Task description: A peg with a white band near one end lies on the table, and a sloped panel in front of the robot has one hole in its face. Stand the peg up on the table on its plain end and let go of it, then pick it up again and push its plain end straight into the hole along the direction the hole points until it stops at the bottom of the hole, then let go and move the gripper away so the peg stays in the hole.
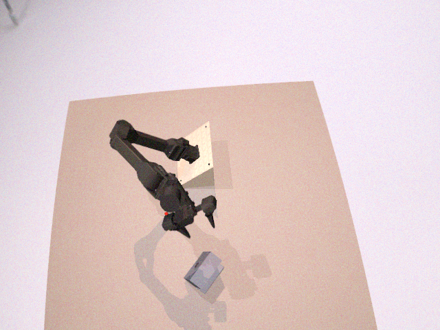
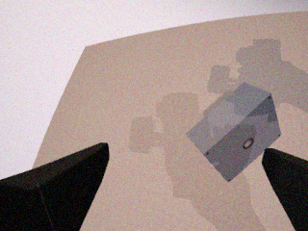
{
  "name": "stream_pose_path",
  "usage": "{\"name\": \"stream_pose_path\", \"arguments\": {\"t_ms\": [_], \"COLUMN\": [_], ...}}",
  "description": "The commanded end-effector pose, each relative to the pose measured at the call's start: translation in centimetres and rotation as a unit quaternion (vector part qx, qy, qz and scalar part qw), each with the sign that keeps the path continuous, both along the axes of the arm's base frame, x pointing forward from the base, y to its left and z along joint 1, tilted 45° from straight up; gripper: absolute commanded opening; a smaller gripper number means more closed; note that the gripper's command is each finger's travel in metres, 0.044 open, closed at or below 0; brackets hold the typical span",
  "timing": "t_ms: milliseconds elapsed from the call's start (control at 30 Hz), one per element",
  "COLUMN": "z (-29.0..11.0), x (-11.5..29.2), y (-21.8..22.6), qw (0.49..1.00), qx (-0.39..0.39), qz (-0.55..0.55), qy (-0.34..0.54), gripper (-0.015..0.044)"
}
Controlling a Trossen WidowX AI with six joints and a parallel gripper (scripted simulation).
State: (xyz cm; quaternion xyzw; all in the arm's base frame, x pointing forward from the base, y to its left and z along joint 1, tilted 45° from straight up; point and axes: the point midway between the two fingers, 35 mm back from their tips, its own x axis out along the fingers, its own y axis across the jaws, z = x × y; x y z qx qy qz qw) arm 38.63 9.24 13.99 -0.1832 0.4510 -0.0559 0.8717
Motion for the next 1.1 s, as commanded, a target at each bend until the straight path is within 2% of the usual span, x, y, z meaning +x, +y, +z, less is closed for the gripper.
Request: {"name": "stream_pose_path", "arguments": {"t_ms": [0,367,733,1067], "z": [-1.3,-4.0,-5.1,-5.5], "x": [-1.0,-5.3,-11.2,-12.0], "y": [-3.0,-11.7,-18.6,-19.7], "qw": [0.998,0.969,0.908,0.898], "qx": [-0.044,-0.160,-0.238,-0.245], "qz": [-0.016,-0.054,-0.069,-0.069], "qy": [0.040,0.179,0.336,0.358], "gripper": [0.0440,0.0440,0.0440,0.0440]}}
